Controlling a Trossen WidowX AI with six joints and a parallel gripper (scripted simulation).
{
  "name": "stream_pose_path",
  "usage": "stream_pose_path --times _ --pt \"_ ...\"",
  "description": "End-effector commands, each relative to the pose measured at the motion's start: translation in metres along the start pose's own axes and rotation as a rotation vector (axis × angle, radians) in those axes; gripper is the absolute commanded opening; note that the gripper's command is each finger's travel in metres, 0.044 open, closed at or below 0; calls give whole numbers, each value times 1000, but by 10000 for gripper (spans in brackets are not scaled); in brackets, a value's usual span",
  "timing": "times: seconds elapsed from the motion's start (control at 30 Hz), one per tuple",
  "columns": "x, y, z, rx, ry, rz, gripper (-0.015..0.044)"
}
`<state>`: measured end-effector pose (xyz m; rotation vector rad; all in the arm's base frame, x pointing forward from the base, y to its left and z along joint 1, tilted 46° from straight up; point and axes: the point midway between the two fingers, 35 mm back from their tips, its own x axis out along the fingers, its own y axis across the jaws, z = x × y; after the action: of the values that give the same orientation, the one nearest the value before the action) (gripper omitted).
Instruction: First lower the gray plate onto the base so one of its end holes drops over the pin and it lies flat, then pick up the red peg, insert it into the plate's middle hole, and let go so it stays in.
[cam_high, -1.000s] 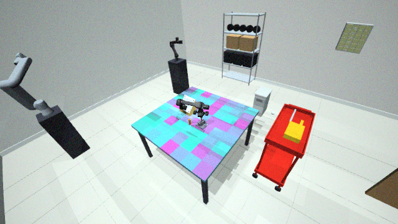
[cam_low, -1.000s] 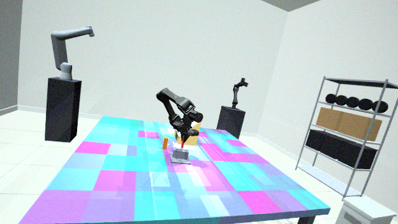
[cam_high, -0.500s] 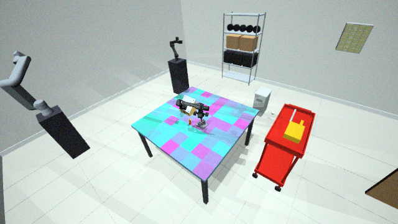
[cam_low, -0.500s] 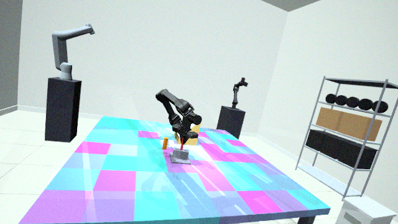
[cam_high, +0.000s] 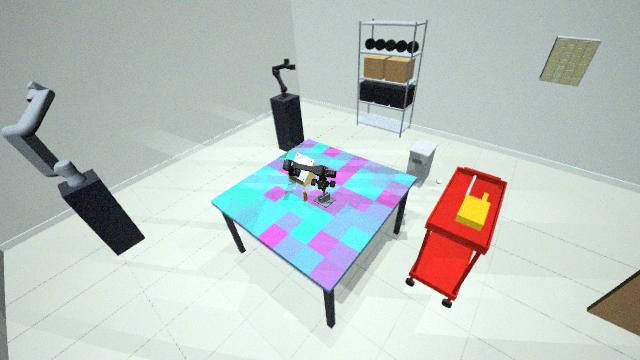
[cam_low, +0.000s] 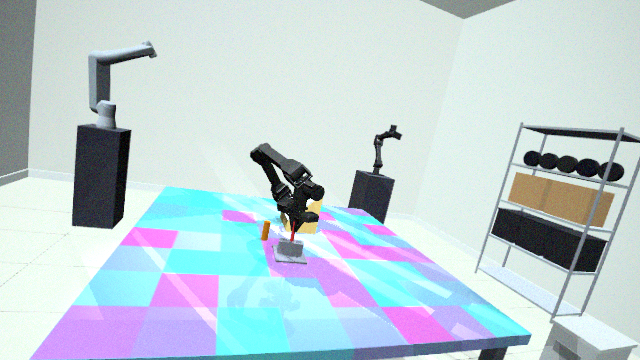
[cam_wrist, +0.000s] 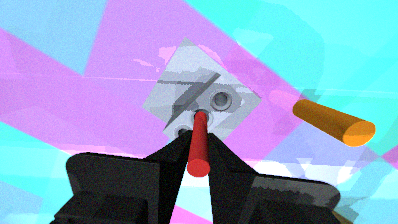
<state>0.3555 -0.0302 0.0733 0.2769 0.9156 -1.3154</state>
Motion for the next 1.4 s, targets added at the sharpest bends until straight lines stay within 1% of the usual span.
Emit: stream_pose_path --times 0.0,0.43,0.6,0.63,1.37 --pt "1 -1 -1 0 0 -1 0" --pt "1 -1 -1 0 0 0 0" --pt "1 -1 -1 0 0 0 131" --pt "1 -1 -1 0 0 0 150" --pt "-7 -2 -2 -6 -5 -3 150"
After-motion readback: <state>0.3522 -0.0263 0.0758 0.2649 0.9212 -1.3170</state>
